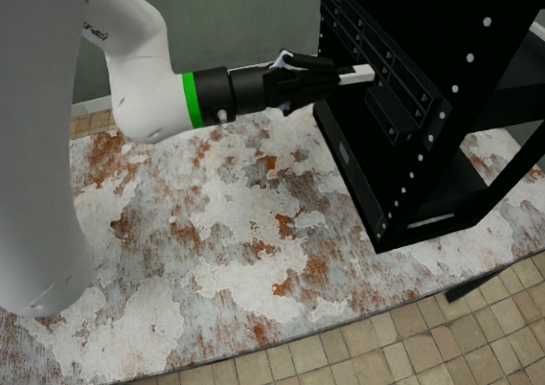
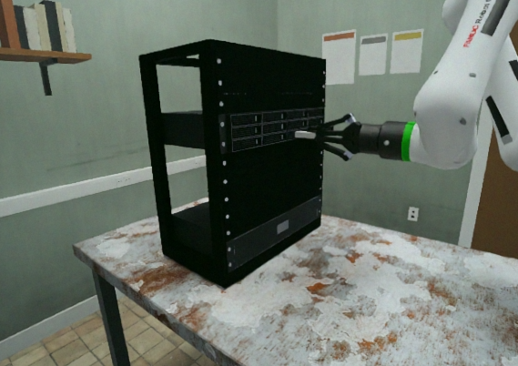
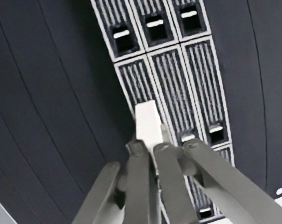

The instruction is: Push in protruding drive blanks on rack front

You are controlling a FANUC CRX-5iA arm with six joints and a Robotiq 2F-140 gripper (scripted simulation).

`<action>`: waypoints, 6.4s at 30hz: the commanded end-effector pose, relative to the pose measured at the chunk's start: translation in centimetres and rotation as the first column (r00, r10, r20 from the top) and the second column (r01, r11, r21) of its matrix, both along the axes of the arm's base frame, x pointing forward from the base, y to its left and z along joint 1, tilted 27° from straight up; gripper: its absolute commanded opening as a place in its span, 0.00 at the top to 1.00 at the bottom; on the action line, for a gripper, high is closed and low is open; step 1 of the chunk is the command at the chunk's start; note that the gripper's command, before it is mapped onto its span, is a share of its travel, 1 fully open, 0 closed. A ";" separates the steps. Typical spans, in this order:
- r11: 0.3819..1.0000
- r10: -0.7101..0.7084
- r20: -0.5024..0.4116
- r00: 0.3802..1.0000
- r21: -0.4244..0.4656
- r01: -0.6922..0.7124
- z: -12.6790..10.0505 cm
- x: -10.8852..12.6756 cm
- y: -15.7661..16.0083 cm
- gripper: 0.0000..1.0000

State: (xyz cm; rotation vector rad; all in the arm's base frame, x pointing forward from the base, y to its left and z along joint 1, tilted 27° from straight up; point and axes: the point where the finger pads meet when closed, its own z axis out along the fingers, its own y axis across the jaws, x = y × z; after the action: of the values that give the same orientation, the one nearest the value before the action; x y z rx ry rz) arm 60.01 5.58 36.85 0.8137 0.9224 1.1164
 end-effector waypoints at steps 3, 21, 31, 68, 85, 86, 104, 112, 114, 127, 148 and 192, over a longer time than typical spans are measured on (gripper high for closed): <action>1.000 0.001 0.001 1.000 0.000 -0.001 0.1 0.0 0.0 0.90; 1.000 0.001 0.001 1.000 0.000 -0.001 0.1 0.0 0.0 0.90; 1.000 0.001 0.001 1.000 0.000 -0.001 0.1 0.0 0.0 0.90; 1.000 0.001 0.001 1.000 0.000 -0.001 0.1 0.0 0.0 0.90; 1.000 0.001 0.001 1.000 0.000 -0.001 0.1 0.0 0.0 0.90; 1.000 0.001 0.001 1.000 0.000 -0.001 0.1 0.0 0.0 0.90; 1.000 0.001 0.001 1.000 0.000 -0.001 -0.6 -1.6 0.2 0.90; 1.000 0.001 0.001 1.000 0.000 -0.001 -2.5 -5.8 0.5 0.90; 1.000 0.001 0.001 1.000 0.000 -0.001 -2.8 -6.6 0.6 0.90; 1.000 0.000 0.001 1.000 0.000 0.000 -2.2 -7.9 1.0 0.90; 1.000 0.001 0.001 1.000 0.000 -0.001 0.9 -5.0 1.1 0.90; 1.000 0.000 0.001 1.000 0.000 0.000 1.3 -4.1 1.0 0.90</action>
State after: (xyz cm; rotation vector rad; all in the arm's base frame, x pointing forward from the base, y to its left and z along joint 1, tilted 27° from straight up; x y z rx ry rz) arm 55.84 6.55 38.03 0.8135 0.9224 1.1165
